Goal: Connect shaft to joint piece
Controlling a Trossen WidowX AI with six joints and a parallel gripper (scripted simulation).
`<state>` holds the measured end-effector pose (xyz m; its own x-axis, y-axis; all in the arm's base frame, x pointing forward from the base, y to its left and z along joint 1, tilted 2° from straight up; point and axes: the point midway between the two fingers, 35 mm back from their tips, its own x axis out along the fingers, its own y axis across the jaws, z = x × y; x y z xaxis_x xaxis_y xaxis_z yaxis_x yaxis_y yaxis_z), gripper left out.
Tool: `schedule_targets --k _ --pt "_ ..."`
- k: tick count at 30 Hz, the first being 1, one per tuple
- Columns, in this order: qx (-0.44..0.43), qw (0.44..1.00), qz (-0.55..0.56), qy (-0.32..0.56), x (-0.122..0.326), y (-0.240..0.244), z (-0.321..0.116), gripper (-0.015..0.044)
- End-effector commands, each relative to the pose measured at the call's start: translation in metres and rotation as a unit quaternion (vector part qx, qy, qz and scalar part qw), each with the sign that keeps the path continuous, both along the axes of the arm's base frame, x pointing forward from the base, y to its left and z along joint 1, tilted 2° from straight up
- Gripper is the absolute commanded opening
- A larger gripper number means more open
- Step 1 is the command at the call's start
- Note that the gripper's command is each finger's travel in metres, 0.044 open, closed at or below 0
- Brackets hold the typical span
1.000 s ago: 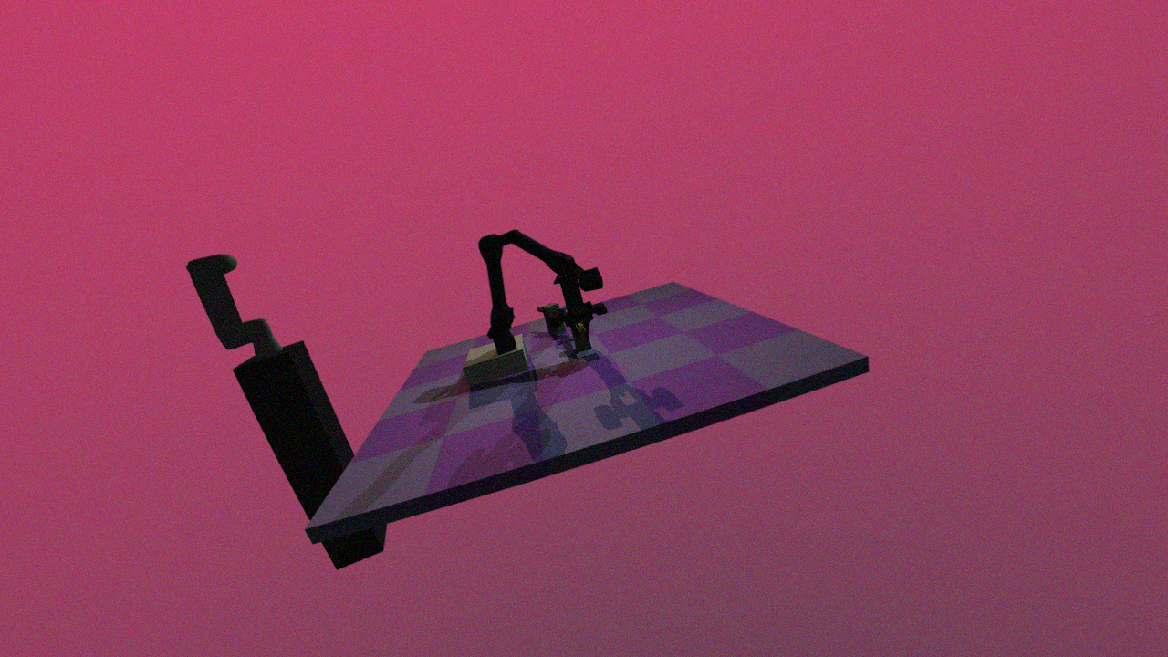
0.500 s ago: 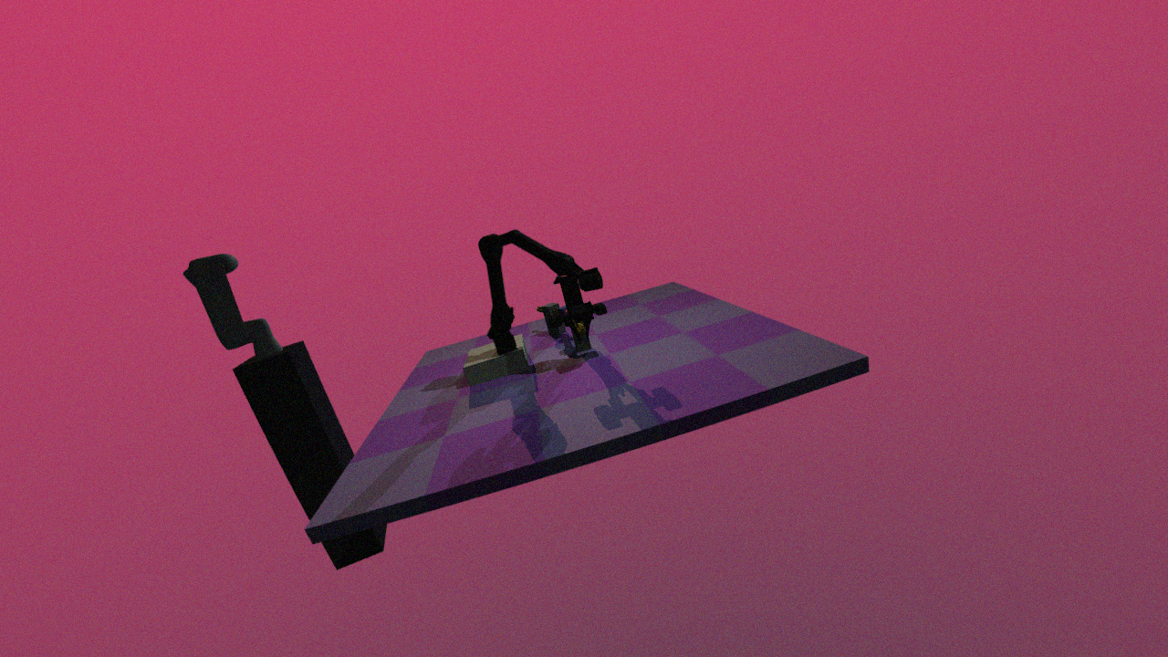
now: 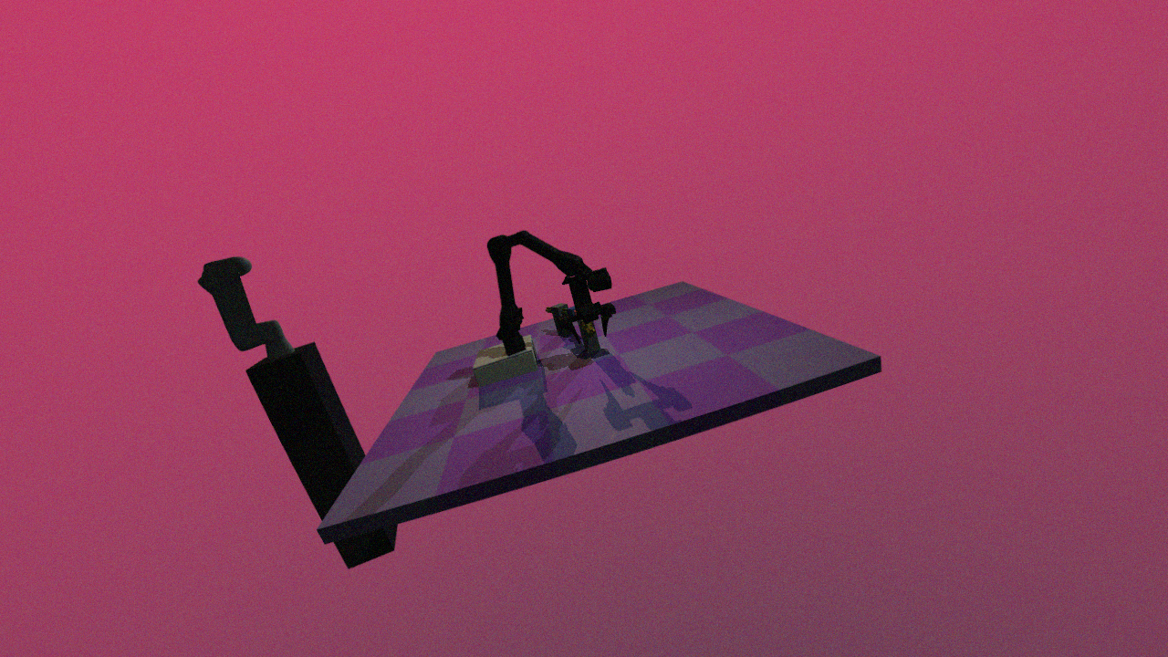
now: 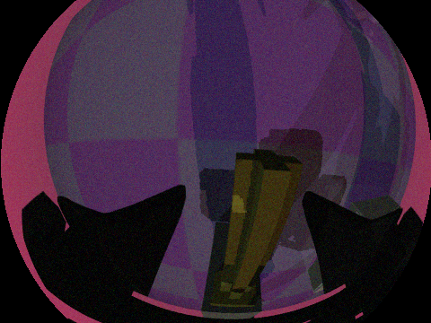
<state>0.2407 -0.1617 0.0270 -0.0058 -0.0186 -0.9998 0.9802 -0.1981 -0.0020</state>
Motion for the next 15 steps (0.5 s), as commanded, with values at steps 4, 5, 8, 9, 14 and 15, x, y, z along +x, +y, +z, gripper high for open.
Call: schedule_targets --k 4,5,8,9,14,15 --pt "0.0 1.0 0.001 0.0 0.0 0.0 0.0 0.044" --pt "0.0 1.0 0.001 0.0 0.0 0.0 0.0 0.044" --pt "0.0 1.0 0.001 0.0 0.0 0.0 0.0 0.044" --pt "0.0 1.0 0.001 0.0 0.0 0.0 0.0 0.044" --pt "0.001 1.0 0.0 -0.002 0.0 0.001 0.03 0.044" --pt "0.001 1.0 0.0 -0.002 0.0 0.001 0.03 0.044"
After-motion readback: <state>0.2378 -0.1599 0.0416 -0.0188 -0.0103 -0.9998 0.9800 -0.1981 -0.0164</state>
